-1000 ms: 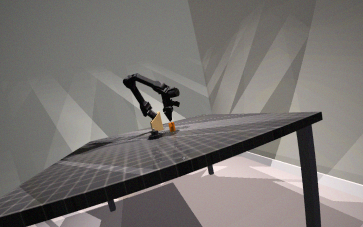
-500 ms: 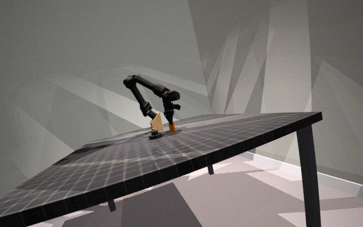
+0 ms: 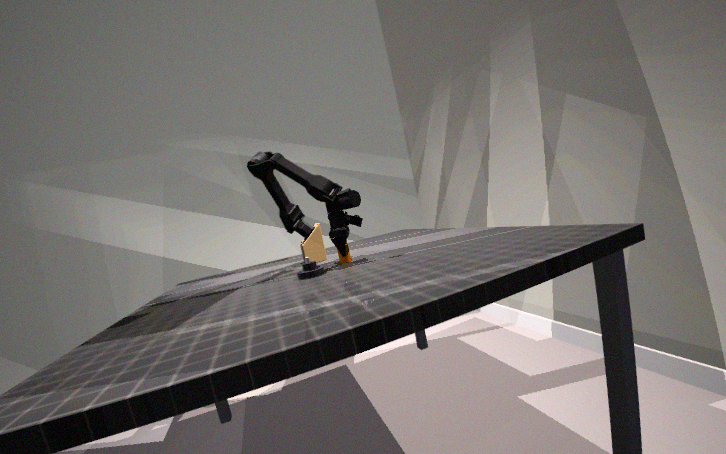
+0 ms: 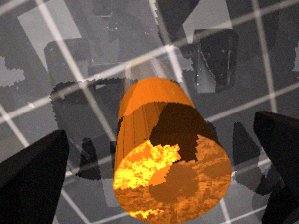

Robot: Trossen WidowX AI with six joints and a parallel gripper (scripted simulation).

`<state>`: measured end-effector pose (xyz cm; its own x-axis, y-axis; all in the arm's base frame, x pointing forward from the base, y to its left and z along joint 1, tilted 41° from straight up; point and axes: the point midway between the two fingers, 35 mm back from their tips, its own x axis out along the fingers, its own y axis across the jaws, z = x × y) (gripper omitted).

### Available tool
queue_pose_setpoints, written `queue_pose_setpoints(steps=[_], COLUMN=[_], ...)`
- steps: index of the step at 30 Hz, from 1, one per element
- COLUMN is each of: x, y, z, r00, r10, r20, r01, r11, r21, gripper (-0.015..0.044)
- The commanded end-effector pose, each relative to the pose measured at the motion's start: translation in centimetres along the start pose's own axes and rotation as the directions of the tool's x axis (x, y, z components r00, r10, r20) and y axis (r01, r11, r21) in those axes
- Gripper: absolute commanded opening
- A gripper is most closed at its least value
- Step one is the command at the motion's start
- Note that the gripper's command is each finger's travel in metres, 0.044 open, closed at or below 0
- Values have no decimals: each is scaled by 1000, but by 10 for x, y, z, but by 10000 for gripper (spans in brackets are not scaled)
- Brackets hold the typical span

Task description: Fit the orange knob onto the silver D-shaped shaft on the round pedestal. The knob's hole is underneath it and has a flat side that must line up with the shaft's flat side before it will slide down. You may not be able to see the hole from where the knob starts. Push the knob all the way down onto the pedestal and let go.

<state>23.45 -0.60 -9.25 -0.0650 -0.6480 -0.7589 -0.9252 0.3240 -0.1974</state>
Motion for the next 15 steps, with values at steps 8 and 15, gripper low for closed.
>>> queue_pose_setpoints(steps=[8,15], x=[17,18], y=[1,1], z=[-3,-3], r00=[1000,1000], r10=[-3,-3], r20=[-6,-6], r01=[3,3], r11=[1000,1000], r21=[-6,-6], gripper=[440,309])
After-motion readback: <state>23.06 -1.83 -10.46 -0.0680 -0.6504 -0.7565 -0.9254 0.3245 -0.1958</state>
